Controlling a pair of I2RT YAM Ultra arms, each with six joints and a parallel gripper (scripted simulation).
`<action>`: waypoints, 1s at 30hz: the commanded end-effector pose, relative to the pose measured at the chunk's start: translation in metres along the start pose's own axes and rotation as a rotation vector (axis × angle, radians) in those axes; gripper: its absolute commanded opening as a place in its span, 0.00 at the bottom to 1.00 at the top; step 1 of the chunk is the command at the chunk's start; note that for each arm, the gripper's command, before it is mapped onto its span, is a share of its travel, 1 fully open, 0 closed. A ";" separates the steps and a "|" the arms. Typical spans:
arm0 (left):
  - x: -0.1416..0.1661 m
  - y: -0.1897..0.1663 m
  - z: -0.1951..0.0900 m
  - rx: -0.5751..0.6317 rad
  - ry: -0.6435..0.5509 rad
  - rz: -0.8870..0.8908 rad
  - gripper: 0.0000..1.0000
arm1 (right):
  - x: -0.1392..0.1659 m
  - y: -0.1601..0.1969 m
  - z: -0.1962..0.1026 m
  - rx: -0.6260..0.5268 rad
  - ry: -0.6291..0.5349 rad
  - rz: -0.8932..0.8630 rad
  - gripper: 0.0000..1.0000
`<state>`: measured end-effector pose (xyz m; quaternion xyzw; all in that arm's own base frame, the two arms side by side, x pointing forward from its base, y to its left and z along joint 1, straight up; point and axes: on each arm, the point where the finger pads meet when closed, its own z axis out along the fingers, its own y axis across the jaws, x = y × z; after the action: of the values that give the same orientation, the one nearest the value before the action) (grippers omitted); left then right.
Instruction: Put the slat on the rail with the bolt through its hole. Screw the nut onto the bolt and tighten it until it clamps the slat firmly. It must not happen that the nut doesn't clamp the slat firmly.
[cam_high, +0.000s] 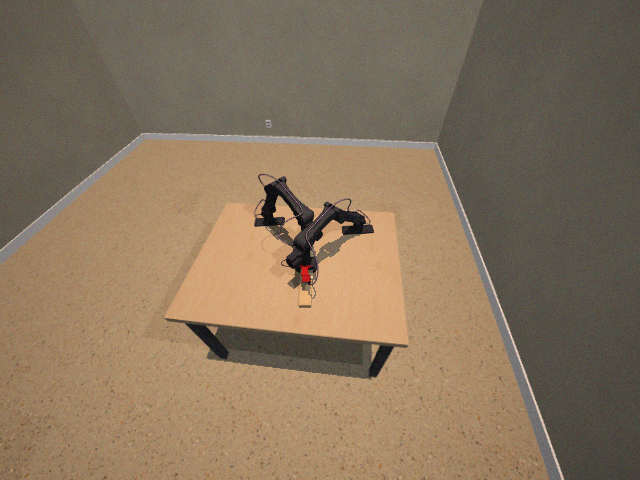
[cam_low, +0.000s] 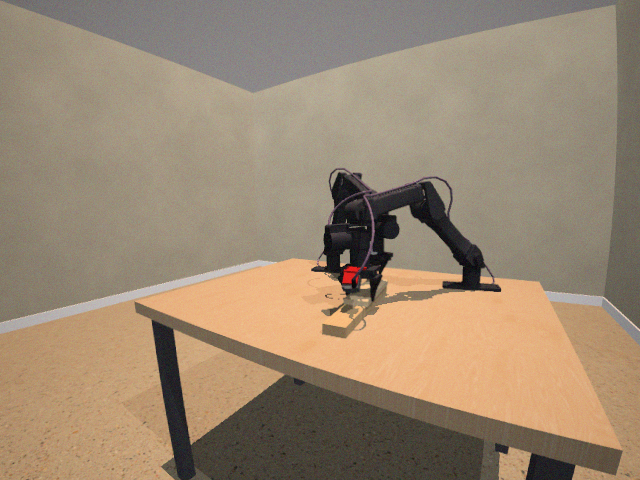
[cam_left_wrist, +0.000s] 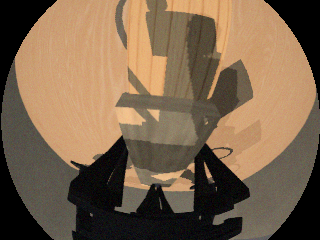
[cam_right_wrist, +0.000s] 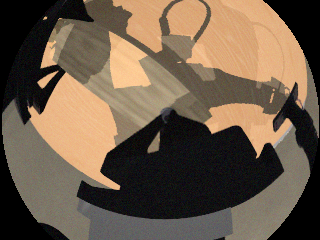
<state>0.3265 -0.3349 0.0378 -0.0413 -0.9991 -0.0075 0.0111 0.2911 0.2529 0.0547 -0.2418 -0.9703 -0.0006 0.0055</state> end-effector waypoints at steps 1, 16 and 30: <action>-0.001 -0.001 -0.006 0.010 -0.011 0.000 0.72 | -0.004 0.002 -0.004 -0.014 -0.015 0.227 0.11; -0.001 -0.001 -0.006 0.010 -0.011 0.000 0.72 | -0.004 0.002 -0.004 -0.018 -0.010 0.715 0.11; -0.001 -0.001 -0.006 0.010 -0.011 0.000 0.72 | -0.004 0.002 -0.004 -0.018 -0.010 0.722 0.11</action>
<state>0.3265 -0.3349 0.0378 -0.0413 -0.9991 -0.0075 0.0111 0.2919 0.2538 0.0546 -0.5609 -0.8279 -0.0011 0.0053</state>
